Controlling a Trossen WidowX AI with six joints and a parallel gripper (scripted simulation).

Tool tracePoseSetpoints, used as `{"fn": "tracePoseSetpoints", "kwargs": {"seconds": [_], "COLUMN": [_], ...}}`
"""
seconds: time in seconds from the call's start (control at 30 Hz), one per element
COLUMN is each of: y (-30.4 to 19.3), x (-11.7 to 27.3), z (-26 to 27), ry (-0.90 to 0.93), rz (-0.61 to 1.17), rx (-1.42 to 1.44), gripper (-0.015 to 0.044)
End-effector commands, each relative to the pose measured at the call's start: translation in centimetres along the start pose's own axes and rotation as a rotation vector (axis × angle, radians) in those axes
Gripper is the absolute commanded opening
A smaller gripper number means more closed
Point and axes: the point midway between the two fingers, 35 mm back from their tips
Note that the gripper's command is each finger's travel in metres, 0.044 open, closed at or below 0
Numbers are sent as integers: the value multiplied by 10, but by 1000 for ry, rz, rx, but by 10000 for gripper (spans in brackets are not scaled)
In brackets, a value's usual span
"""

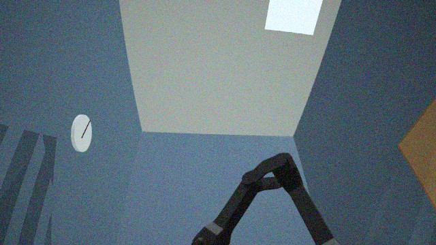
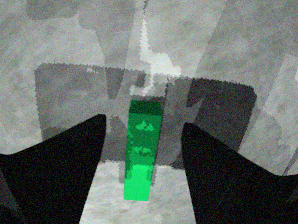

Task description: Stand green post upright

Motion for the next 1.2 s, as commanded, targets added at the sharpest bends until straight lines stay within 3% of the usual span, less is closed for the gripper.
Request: {"fn": "tracePoseSetpoints", "kwargs": {"seconds": [0.0,0.13,1.17], "y": [-3,-3,4], "x": [-5,-5,76], "z": [1,1,0], "ry": [4,4,4], "rz": [8,8,7], "rx": [5,5,5], "gripper": [127,22,22]}}
Point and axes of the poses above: the point midway between the two fingers, 35 mm back from their tips, its own x axis back along the fingers, its own z axis across the jaws, y = z × x, and after that the axes turned 8 degrees about x, right-handed
